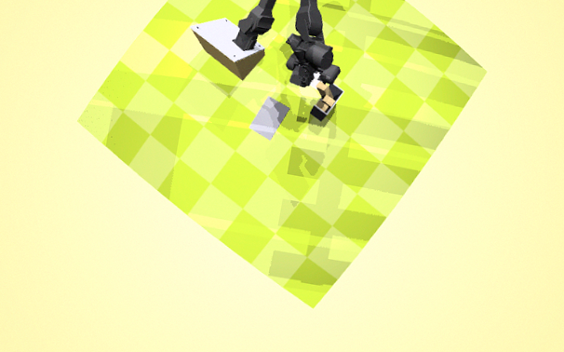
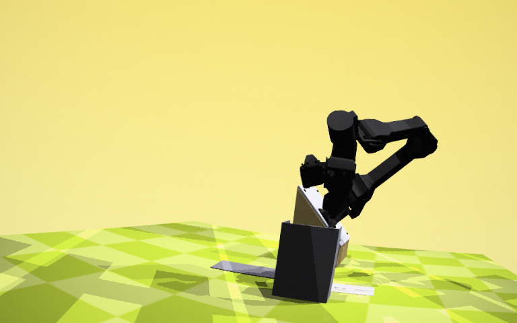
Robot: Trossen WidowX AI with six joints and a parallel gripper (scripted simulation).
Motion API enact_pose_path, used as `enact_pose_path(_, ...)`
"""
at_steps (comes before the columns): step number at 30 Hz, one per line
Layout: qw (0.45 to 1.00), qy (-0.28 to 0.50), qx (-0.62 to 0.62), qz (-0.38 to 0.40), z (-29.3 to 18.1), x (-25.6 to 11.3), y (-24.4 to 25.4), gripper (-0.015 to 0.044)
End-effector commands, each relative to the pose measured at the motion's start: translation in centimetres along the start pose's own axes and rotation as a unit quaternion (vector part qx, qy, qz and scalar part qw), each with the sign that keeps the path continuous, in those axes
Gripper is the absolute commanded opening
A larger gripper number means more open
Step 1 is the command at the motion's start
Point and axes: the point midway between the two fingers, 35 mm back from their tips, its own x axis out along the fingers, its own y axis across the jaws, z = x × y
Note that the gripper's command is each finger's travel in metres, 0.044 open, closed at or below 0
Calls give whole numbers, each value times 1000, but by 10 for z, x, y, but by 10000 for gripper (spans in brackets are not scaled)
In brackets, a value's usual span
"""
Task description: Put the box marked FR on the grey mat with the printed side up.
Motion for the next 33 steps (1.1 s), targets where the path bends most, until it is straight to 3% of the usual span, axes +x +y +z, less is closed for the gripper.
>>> enact_pose_path(1, 999, 5, 44, -8, -1, -1, 0, 236)
enact_pose_path(33, 999, 6, 44, -8, -1, 38, 0, 236)
